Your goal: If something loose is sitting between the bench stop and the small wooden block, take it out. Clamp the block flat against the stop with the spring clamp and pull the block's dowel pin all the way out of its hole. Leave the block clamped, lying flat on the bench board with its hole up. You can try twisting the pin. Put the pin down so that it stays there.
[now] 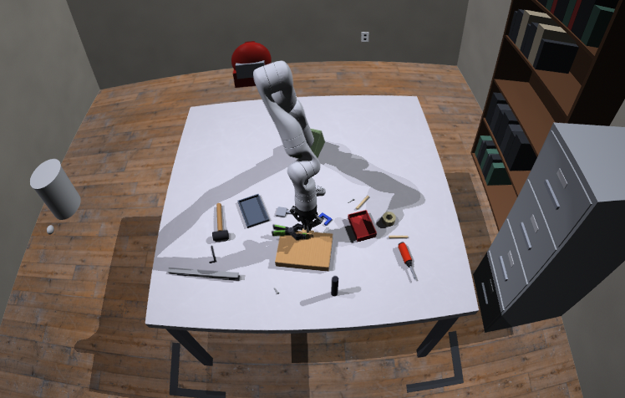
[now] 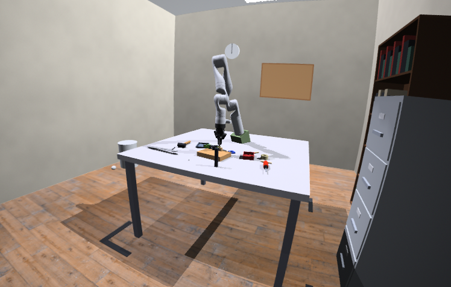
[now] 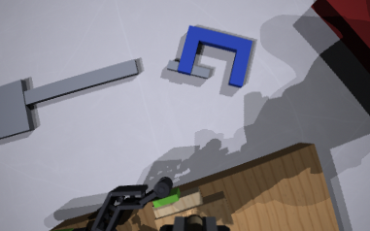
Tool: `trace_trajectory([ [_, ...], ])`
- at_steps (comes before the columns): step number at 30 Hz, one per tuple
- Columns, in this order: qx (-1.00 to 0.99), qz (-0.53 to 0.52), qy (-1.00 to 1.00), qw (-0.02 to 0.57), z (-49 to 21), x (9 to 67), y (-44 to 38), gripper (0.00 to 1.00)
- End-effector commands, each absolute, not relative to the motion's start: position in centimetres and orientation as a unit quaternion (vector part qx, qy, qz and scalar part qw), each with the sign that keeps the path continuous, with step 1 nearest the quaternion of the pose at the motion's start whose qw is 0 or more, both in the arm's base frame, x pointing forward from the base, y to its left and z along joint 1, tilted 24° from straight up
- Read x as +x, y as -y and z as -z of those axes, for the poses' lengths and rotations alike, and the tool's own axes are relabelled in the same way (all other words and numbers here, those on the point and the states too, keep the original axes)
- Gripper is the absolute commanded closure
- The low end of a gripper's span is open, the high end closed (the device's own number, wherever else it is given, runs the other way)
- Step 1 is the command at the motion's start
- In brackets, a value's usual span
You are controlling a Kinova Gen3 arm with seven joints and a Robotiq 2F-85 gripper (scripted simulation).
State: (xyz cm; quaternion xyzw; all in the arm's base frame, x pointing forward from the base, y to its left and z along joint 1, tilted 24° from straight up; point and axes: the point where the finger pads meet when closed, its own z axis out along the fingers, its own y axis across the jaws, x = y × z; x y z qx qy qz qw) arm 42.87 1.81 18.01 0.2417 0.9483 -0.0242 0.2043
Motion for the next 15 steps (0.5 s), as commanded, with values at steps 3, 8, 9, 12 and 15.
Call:
trace_trajectory([
  [3,0.230,0.026,-0.951,0.204,-18.07,42.90,-1.84,0.90],
  [8,0.218,0.029,-0.954,0.204,-18.07,42.90,-1.84,0.90],
  [9,0.215,0.029,-0.955,0.204,-18.07,42.90,-1.84,0.90],
  [12,0.207,0.031,-0.956,0.204,-18.08,42.90,-1.84,0.90],
  [15,0.198,0.033,-0.958,0.203,-18.08,42.90,-1.84,0.90],
])
